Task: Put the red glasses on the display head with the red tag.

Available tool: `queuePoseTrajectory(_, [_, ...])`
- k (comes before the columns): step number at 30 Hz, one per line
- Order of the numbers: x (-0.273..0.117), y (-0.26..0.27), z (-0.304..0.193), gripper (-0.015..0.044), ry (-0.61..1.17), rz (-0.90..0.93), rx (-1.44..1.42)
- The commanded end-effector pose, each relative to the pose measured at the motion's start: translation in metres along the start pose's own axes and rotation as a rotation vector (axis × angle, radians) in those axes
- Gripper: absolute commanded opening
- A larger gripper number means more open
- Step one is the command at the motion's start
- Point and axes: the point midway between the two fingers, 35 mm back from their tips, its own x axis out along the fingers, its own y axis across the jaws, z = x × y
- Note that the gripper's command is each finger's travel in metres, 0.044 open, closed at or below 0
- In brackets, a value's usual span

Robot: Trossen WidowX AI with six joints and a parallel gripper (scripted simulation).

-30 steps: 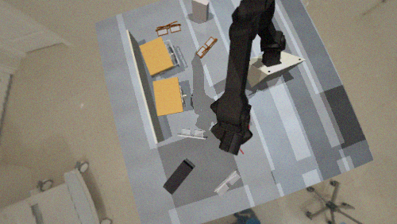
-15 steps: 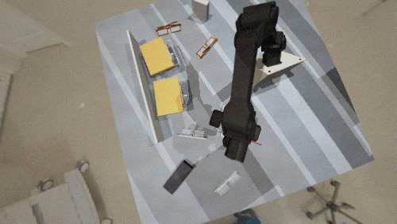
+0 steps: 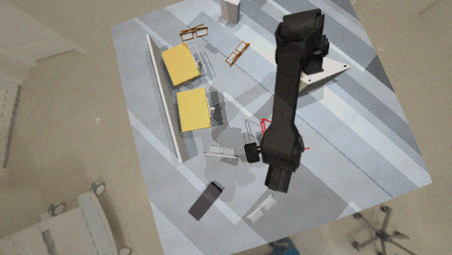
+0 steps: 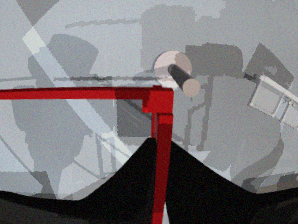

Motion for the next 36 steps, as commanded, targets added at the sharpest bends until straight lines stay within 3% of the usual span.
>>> queuePoseTrajectory(1, [-0.003, 0.002, 0.007, 0.0000, -0.008, 0.001, -0.143])
queuePoseTrajectory(36, [-0.001, 0.031, 0.052, 0.0000, -0.009, -0.004, -1.451])
